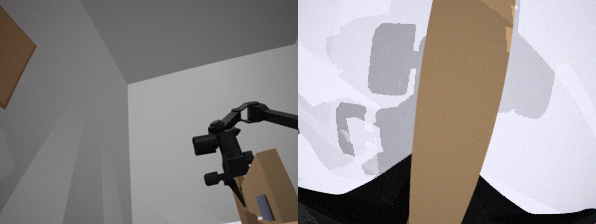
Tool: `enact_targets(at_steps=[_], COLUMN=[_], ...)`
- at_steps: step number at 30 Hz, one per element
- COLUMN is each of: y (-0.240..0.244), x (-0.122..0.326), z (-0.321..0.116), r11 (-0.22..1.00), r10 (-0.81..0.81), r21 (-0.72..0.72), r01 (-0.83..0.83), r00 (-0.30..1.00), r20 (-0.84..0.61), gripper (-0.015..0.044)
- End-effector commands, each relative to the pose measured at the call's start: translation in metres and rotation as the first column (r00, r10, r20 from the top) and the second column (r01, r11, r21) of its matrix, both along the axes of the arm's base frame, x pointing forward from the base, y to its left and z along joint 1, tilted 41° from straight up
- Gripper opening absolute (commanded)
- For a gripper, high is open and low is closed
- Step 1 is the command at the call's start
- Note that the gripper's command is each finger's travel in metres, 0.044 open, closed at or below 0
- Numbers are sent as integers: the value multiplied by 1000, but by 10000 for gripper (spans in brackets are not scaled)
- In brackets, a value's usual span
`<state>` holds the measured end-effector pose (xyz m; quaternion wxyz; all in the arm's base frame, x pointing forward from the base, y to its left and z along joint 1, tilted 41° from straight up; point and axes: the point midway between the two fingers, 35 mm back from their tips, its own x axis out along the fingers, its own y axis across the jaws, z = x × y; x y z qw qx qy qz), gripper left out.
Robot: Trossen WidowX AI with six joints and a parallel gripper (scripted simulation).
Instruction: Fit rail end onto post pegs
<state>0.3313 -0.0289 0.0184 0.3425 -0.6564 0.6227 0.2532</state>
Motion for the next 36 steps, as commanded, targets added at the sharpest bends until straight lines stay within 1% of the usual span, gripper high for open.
enact_targets(at_steps=[1, 36], y=[0, -9], x=[1, 0], z=[4, 11], r11=[1000, 1000], r10=[6, 6], r21=[1, 0], r01=[-6, -6], r00=[1000, 1000], r20=[5, 5], gripper=[0, 0])
